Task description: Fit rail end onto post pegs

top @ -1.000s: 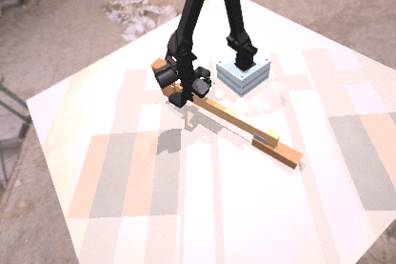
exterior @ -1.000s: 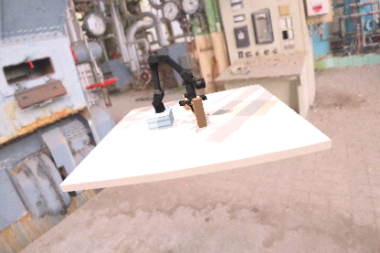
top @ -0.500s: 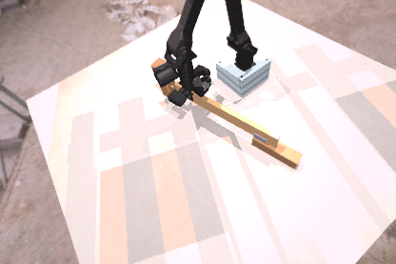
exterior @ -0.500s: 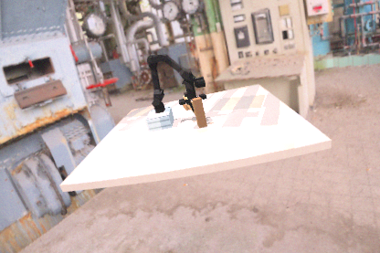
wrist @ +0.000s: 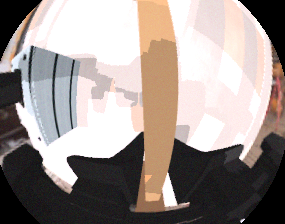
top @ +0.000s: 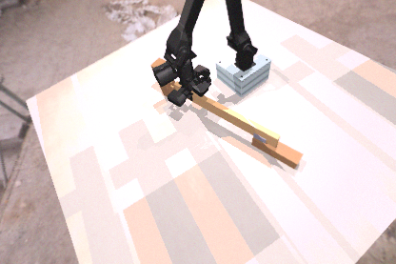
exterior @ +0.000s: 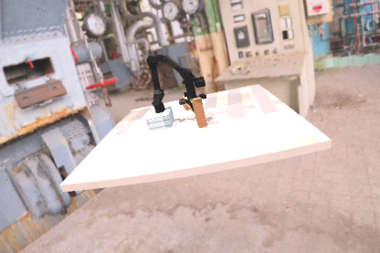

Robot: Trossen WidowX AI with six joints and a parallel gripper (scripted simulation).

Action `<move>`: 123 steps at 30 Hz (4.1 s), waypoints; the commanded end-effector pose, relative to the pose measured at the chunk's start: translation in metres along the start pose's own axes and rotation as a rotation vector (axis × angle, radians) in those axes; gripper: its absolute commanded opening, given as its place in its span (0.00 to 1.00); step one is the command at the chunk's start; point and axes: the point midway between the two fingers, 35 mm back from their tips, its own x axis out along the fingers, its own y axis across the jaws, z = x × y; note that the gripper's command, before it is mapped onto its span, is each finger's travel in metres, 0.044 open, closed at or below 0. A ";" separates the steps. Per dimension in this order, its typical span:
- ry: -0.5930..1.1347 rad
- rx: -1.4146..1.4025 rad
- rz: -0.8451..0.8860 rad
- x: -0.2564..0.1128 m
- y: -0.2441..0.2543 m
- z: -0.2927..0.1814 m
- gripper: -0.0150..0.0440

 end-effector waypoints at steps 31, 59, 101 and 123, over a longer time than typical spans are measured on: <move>0.000 0.001 -0.006 0.000 0.000 -0.001 0.25; 0.001 0.001 -0.006 -0.002 0.000 -0.009 0.25; 0.002 0.001 -0.006 -0.002 -0.001 -0.022 0.25; 0.003 0.001 -0.006 -0.002 -0.001 -0.029 0.25</move>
